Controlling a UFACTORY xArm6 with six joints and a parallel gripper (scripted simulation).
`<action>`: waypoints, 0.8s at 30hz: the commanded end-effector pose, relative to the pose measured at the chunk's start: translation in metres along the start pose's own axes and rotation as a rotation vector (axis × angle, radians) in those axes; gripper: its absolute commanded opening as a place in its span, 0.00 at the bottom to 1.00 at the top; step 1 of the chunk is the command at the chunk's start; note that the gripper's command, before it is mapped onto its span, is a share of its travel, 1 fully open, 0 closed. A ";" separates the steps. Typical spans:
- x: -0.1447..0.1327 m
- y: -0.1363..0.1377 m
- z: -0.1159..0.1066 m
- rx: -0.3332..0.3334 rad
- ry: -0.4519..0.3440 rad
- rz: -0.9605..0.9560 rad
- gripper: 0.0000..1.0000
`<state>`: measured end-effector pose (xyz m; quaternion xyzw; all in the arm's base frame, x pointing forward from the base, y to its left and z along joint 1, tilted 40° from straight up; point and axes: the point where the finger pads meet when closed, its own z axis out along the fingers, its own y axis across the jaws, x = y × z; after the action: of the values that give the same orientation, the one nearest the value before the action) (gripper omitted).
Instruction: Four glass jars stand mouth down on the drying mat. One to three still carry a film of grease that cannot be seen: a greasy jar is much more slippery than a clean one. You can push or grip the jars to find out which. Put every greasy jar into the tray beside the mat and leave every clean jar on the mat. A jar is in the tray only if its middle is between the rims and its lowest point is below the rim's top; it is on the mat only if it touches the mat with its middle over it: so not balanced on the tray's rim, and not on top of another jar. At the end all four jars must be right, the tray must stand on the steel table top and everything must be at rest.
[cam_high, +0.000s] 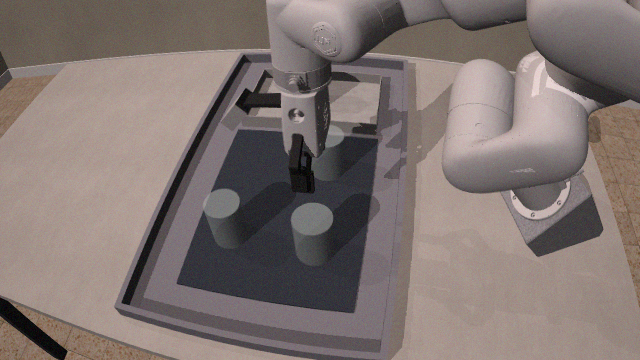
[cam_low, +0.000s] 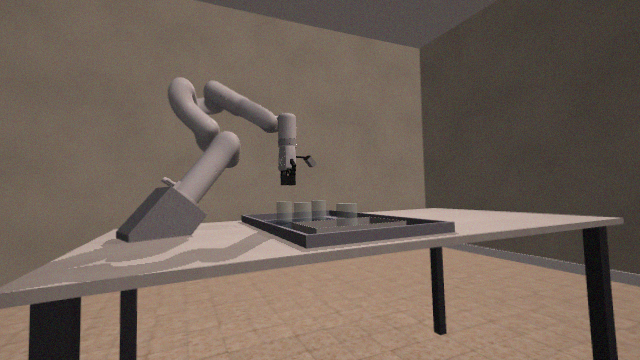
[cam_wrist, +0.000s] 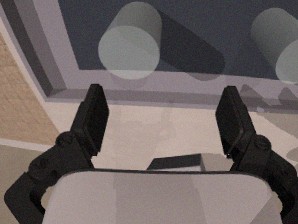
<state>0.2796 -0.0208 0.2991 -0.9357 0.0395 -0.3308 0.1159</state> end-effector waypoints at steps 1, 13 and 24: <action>-0.006 -0.038 0.000 -0.039 -0.001 0.006 1.00; -0.006 -0.037 0.043 -0.039 -0.001 0.006 1.00; -0.006 -0.036 0.055 -0.039 -0.001 0.006 1.00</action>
<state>0.3088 0.0255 0.2615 -0.9384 0.0489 -0.3276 0.0987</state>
